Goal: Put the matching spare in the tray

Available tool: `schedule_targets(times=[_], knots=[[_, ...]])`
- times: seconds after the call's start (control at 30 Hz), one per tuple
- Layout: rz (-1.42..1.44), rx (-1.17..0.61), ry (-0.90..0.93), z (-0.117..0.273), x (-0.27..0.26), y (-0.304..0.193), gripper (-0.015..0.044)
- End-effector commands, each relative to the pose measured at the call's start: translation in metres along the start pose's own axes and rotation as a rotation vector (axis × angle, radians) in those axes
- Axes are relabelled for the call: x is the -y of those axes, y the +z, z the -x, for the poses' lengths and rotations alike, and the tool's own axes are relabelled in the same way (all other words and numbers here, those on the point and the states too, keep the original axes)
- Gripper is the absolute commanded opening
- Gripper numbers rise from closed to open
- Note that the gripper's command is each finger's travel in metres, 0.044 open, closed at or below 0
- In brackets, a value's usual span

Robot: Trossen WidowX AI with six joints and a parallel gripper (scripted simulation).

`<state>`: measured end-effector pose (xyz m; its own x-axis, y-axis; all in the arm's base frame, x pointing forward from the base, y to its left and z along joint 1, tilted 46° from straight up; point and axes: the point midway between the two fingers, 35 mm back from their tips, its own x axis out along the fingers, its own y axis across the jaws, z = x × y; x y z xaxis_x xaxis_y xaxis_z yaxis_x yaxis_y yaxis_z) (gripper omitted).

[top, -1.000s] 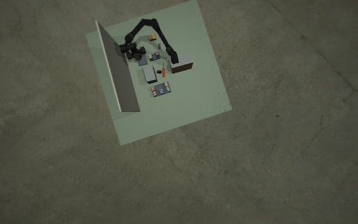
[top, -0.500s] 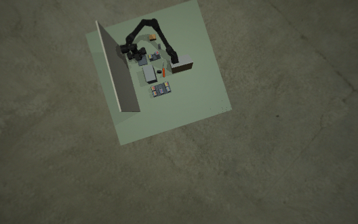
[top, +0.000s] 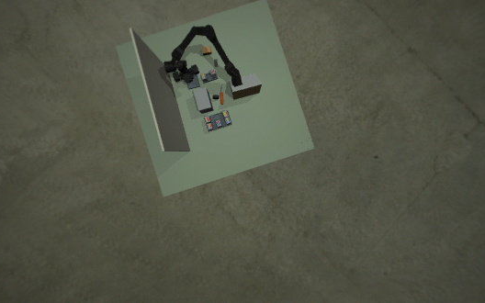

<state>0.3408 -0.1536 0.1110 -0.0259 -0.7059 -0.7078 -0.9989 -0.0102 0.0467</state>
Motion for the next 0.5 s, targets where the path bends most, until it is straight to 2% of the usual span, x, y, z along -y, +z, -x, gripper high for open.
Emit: schedule_targets(times=[0.0,0.47], knots=[[0.001,-0.005,0.001,-0.004,-0.002,-0.002,0.0],[0.001,-0.009,0.002,-0.015,-0.004,-0.003,0.0]])
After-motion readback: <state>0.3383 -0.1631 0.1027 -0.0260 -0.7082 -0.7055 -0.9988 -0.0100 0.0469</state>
